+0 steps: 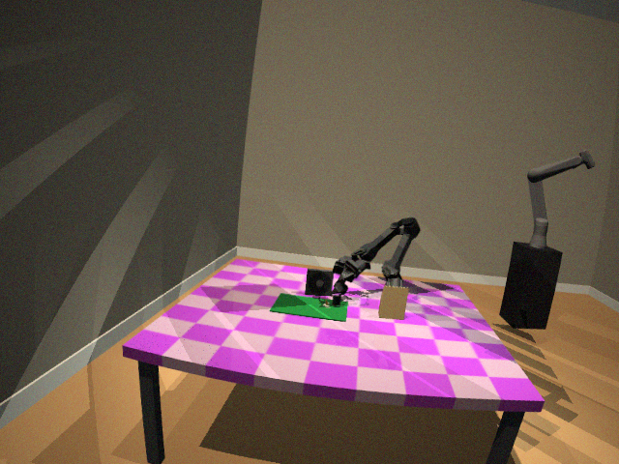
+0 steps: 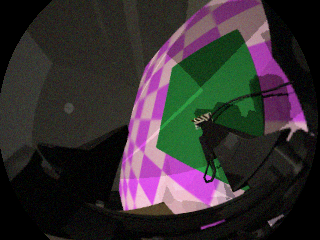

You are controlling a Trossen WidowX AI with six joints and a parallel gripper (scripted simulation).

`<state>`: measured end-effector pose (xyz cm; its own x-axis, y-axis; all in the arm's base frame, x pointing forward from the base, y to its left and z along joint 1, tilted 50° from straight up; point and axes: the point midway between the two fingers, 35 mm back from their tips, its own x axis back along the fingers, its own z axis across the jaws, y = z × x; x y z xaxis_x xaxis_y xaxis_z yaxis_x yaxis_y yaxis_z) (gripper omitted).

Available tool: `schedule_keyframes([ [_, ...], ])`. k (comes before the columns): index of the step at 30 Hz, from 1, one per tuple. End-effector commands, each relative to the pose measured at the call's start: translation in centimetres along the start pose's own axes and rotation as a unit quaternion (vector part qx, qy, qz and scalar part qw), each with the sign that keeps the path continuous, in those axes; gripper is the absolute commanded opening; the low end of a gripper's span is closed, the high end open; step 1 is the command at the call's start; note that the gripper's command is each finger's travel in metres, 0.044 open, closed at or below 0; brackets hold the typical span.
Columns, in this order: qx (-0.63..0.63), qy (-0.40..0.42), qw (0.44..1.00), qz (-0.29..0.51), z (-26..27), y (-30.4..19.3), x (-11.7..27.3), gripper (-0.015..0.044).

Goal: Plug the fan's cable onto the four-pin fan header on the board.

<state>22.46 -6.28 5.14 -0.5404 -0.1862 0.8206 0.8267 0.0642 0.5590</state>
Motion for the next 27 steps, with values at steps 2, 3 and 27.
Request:
schedule_keyframes([
  [2,-0.009,0.024,0.998,0.050,2.5,0.1,-0.6,0.0440],
  [3,-0.011,0.022,0.997,0.069,2.7,-0.1,-0.7,0.0440],
  [27,0.264,-0.376,0.781,0.424,7.7,5.2,2.4,0.0440],
])
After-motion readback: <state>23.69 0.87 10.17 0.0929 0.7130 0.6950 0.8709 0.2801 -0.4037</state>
